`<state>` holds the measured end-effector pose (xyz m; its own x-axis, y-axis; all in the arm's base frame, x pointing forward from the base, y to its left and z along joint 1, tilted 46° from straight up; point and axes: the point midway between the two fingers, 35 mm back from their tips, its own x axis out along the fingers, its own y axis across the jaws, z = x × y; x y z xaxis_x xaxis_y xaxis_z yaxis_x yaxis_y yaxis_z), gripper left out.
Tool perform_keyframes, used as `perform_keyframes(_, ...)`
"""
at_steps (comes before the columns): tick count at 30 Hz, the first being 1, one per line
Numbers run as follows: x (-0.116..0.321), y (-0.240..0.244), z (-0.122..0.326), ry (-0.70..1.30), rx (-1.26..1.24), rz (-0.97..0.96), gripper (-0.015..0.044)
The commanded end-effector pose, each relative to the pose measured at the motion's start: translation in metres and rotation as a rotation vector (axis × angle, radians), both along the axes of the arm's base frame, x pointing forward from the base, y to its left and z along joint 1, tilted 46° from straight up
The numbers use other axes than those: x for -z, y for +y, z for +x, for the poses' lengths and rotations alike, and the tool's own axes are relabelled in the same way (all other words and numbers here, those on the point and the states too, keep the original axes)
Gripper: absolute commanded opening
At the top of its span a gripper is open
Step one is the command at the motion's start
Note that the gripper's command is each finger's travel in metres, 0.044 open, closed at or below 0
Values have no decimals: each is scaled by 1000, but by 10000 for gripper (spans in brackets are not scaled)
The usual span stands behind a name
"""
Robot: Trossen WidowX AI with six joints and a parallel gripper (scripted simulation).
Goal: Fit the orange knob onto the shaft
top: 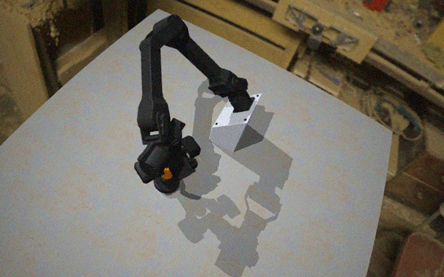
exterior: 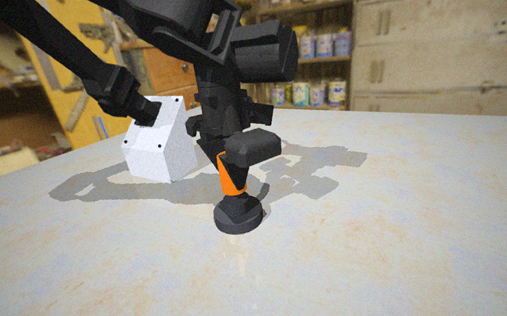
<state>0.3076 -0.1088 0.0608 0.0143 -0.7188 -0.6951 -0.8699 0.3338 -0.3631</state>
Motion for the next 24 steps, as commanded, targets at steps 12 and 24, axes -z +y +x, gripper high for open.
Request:
perform_keyframes(12, 3, 0, -1, 4, -7, -1, 0)
perform_keyframes(24, 1, 0, -1, 4, -7, -1, 0)
